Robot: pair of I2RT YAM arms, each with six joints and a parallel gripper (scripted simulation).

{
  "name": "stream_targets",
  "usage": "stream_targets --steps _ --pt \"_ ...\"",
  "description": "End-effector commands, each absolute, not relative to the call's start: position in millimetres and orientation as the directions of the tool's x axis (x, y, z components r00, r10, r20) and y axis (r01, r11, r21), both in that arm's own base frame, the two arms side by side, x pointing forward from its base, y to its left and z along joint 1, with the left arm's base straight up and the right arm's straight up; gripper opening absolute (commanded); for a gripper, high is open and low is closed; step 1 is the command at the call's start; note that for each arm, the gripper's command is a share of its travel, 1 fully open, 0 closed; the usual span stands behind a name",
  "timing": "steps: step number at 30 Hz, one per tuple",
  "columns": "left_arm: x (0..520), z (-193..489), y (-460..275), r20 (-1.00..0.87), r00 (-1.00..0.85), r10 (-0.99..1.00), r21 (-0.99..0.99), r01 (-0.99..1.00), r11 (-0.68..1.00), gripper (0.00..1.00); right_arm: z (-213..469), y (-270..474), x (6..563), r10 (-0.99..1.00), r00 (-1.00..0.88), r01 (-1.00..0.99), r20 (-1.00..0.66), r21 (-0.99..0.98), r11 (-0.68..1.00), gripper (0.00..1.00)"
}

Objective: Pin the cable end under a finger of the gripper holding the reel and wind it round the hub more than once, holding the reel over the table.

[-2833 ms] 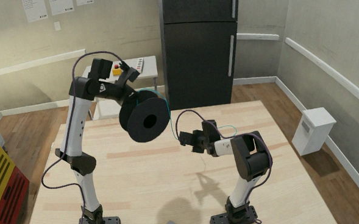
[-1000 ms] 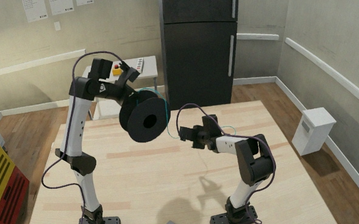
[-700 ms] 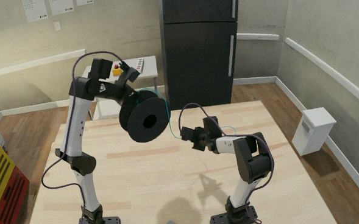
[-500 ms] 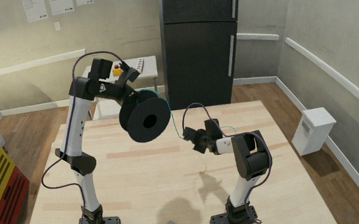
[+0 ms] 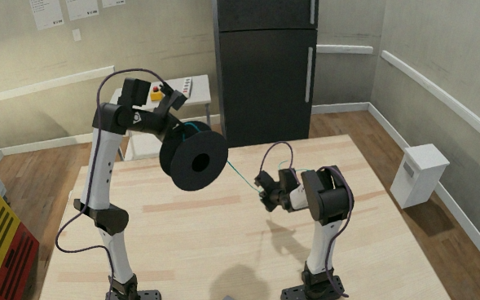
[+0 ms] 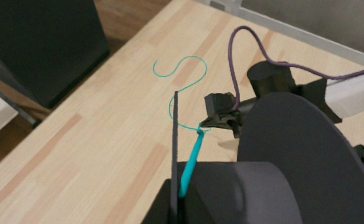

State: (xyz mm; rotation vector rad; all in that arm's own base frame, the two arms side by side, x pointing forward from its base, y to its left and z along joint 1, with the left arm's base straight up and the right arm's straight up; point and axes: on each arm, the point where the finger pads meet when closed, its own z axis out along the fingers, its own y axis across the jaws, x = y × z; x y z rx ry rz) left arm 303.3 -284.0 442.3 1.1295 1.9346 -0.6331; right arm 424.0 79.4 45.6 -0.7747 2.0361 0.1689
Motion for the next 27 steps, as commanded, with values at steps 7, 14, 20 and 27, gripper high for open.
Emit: stream_targets --steps 7,14,20,27 --pt "304 465 -289 -0.87 -0.238 0.431 -0.008 0.882 0.471 0.0 34 75 431 -0.253 -0.455 -0.482 -0.854 -0.003 0.876 0.0" --pt "304 465 -289 -0.872 -0.235 0.429 -0.006 0.882 0.471 0.0 34 73 433 -0.231 -0.464 -0.466 -0.855 0.014 0.884 0.0" --pt "305 465 -289 -0.871 -0.236 0.43 -0.007 0.882 0.471 0.0 33 74 432 -0.232 -0.468 -0.467 -0.853 0.017 0.884 0.0" --pt "305 465 -289 -0.871 -0.236 0.43 -0.007 0.882 0.471 0.0 32 78 431 -0.236 -0.467 -0.472 -0.852 0.015 0.881 0.0"
